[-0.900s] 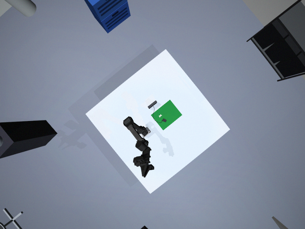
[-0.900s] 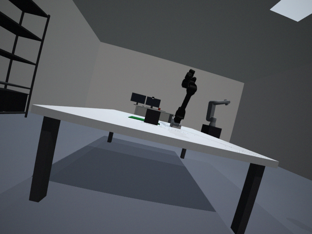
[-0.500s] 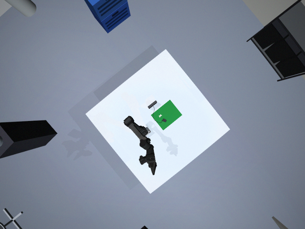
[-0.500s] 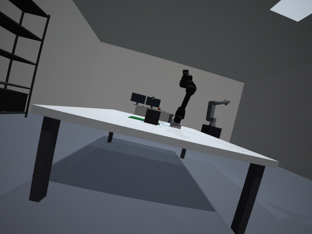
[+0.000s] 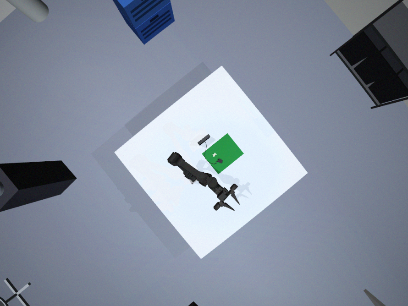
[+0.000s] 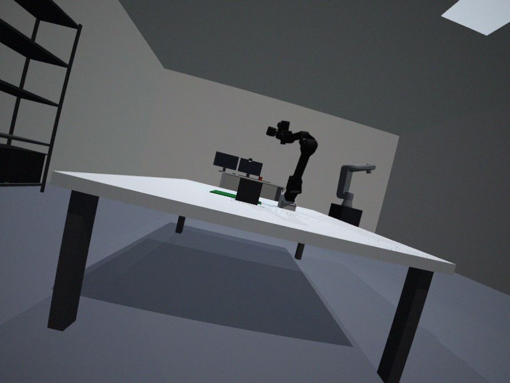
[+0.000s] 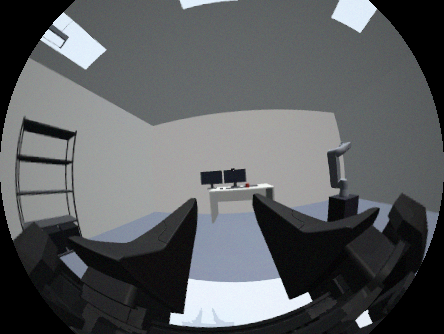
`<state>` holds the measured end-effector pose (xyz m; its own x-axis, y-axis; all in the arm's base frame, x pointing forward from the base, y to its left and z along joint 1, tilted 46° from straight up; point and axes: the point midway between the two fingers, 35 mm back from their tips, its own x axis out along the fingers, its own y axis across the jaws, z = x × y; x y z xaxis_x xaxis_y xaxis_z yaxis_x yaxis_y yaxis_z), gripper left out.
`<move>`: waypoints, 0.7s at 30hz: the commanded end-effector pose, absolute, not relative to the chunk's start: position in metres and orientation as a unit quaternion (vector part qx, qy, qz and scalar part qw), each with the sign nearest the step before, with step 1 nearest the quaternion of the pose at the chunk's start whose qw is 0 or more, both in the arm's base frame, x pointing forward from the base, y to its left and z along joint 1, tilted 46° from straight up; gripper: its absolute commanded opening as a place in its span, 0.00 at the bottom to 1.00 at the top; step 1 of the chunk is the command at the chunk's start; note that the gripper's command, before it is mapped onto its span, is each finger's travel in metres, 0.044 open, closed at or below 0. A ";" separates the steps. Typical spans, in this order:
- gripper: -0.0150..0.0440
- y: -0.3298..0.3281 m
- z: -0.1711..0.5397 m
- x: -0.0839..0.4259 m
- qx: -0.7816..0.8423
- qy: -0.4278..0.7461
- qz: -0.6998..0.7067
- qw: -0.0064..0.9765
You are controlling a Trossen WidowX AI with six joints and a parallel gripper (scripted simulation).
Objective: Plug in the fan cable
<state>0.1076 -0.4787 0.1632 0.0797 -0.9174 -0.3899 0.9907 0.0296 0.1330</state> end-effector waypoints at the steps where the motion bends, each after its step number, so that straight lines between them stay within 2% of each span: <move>1: 0.61 -0.438 0.129 0.166 0.080 0.294 -0.539 0.785; 11: 0.61 -0.348 0.080 0.237 -0.133 0.496 -0.218 0.830; 16: 0.61 -0.294 0.061 0.258 -0.243 0.528 -0.032 0.813; 21: 0.61 -0.237 0.048 0.271 -0.345 0.511 0.154 0.772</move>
